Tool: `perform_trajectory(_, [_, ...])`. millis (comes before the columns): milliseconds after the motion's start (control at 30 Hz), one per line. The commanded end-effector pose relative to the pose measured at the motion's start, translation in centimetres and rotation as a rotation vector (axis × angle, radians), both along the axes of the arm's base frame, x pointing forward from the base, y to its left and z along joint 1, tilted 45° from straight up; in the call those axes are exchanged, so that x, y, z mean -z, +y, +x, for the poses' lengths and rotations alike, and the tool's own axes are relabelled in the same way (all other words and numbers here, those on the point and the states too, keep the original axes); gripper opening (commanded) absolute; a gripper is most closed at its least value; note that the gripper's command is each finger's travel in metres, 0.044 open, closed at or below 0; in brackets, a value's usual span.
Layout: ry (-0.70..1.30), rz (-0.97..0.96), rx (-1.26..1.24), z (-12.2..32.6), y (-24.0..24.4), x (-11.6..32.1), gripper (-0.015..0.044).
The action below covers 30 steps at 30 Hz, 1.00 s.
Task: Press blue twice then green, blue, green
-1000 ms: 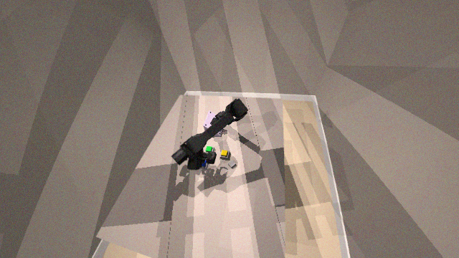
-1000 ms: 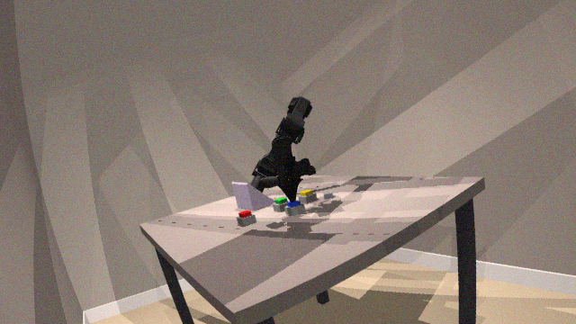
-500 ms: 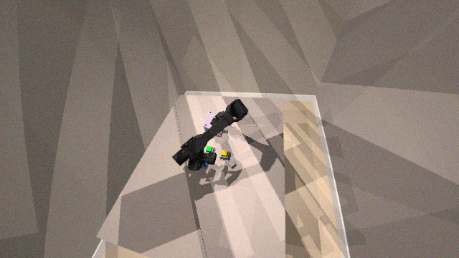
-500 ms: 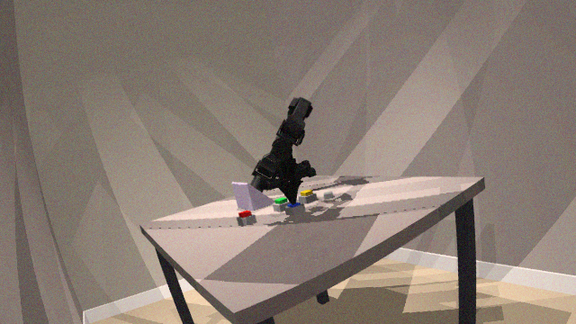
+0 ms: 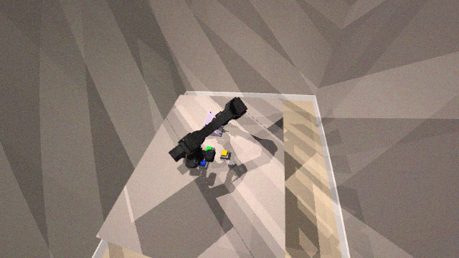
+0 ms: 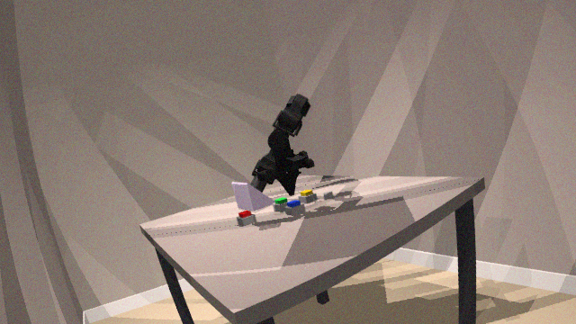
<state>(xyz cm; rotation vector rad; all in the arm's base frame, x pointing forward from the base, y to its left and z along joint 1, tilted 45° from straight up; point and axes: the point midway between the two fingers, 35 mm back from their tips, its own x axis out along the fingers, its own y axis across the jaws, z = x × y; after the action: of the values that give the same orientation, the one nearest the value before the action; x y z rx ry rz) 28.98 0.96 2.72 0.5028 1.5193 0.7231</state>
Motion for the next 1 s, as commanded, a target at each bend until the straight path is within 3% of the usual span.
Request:
perform_trajectory(0, [-0.001,-0.004,-0.01,0.1,-0.8,-0.9,0.002])
perform_trajectory(167, [0.001,-0.005,-0.01,0.5,-4.4,-4.6,0.002])
perform_trajectory(367, [0.002,-0.005,-0.01,0.3,-4.6,-4.7,0.002])
perform_trajectory(633, [0.008,-0.006,-0.01,-8.8,-5.4,-5.1,0.002])
perform_trajectory(967, [0.007,-0.006,-0.01,-9.0,-4.2,-3.8,0.002])
